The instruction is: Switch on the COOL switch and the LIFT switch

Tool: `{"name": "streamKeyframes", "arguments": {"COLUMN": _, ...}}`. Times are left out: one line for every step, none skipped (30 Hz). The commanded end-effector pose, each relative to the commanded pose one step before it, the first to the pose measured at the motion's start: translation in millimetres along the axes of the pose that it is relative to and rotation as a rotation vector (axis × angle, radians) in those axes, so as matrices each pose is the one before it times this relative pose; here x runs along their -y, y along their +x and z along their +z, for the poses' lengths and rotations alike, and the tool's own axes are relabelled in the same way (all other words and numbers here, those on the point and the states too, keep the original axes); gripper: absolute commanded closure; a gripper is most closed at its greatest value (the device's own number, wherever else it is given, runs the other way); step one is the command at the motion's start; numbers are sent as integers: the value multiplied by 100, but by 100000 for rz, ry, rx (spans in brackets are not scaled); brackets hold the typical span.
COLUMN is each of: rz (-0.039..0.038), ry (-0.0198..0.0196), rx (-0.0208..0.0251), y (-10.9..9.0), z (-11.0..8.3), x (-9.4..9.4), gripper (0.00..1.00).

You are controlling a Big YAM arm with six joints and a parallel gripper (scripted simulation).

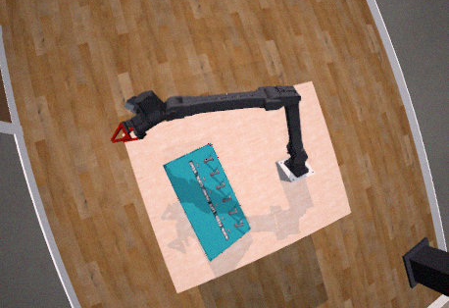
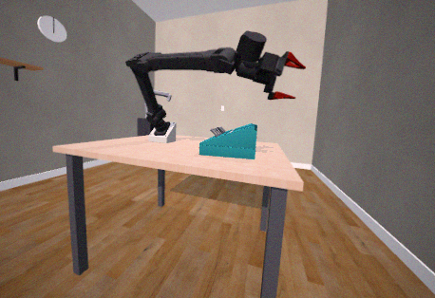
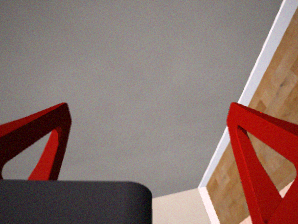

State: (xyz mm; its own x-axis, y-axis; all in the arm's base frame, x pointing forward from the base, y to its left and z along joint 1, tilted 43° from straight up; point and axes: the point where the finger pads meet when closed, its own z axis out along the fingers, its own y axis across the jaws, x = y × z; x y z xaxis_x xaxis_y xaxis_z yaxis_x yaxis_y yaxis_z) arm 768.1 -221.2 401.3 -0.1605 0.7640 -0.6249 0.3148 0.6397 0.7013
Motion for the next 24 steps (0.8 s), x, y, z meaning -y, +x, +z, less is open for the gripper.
{"name": "streamKeyframes", "arguments": {"rz": -505, "ry": -1229, "rx": 438, "y": -135, "z": -329, "x": -908, "gripper": 0}}
{"name": "streamKeyframes", "arguments": {"rz": 0, "ry": 0, "rx": 0, "y": 0, "z": 0, "x": 0, "gripper": 0}}
{"name": "streamKeyframes", "arguments": {"rz": -1907, "ry": -3305, "rx": 2334, "y": -1076, "z": -746, "x": -2118, "gripper": 0}}
{"name": "streamKeyframes", "arguments": {"rz": 0, "ry": 0, "rx": 0, "y": 0, "z": 0, "x": 0, "gripper": 0}}
{"name": "streamKeyframes", "arguments": {"rz": 0, "ry": 0, "rx": 0, "y": 0, "z": 0, "x": 0, "gripper": 0}}
{"name": "streamKeyframes", "arguments": {"rz": 0, "ry": 0, "rx": 0, "y": 0, "z": 0, "x": 0, "gripper": 0}}
{"name": "streamKeyframes", "arguments": {"rz": 0, "ry": 0, "rx": 0, "y": 0, "z": 0, "x": 0, "gripper": 0}}
{"name": "streamKeyframes", "arguments": {"rz": 0, "ry": 0, "rx": 0, "y": 0, "z": 0, "x": 0, "gripper": 0}}
{"name": "streamKeyframes", "arguments": {"rz": 0, "ry": 0, "rx": 0, "y": 0, "z": 0, "x": 0, "gripper": 0}}
{"name": "streamKeyframes", "arguments": {"rz": 0, "ry": 0, "rx": 0, "y": 0, "z": 0, "x": 0, "gripper": 0}}
{"name": "streamKeyframes", "arguments": {"rz": 0, "ry": 0, "rx": 0, "y": 0, "z": 0, "x": 0, "gripper": 0}}
{"name": "streamKeyframes", "arguments": {"rz": 0, "ry": 0, "rx": 0, "y": 0, "z": 0, "x": 0, "gripper": 0}}
{"name": "streamKeyframes", "arguments": {"rz": 0, "ry": 0, "rx": 0, "y": 0, "z": 0, "x": 0, "gripper": 0}}
{"name": "streamKeyframes", "arguments": {"rz": 0, "ry": 0, "rx": 0, "y": 0, "z": 0, "x": 0, "gripper": 0}}
{"name": "streamKeyframes", "arguments": {"rz": 0, "ry": 0, "rx": 0, "y": 0, "z": 0, "x": 0, "gripper": 0}}
{"name": "streamKeyframes", "arguments": {"rz": 0, "ry": 0, "rx": 0, "y": 0, "z": 0, "x": 0, "gripper": 0}}
{"name": "streamKeyframes", "arguments": {"rz": 0, "ry": 0, "rx": 0, "y": 0, "z": 0, "x": 0, "gripper": 0}}
{"name": "streamKeyframes", "arguments": {"rz": 0, "ry": 0, "rx": 0, "y": 0, "z": 0, "x": 0, "gripper": 0}}
{"name": "streamKeyframes", "arguments": {"rz": 0, "ry": 0, "rx": 0, "y": 0, "z": 0, "x": 0, "gripper": 0}}
{"name": "streamKeyframes", "arguments": {"rz": -2, "ry": -7, "rx": -2, "y": 1, "z": -6, "x": -11, "gripper": 0}}
{"name": "streamKeyframes", "arguments": {"rz": -11, "ry": -47, "rx": -12, "y": 5, "z": -40, "x": -72, "gripper": 0}}
{"name": "streamKeyframes", "arguments": {"rz": -29, "ry": -123, "rx": -31, "y": 13, "z": -104, "x": -186, "gripper": 0}}
{"name": "streamKeyframes", "arguments": {"rz": -54, "ry": -227, "rx": -59, "y": 25, "z": -194, "x": -344, "gripper": 0}}
{"name": "streamKeyframes", "arguments": {"rz": -83, "ry": -357, "rx": -93, "y": 40, "z": -307, "x": -538, "gripper": 0}}
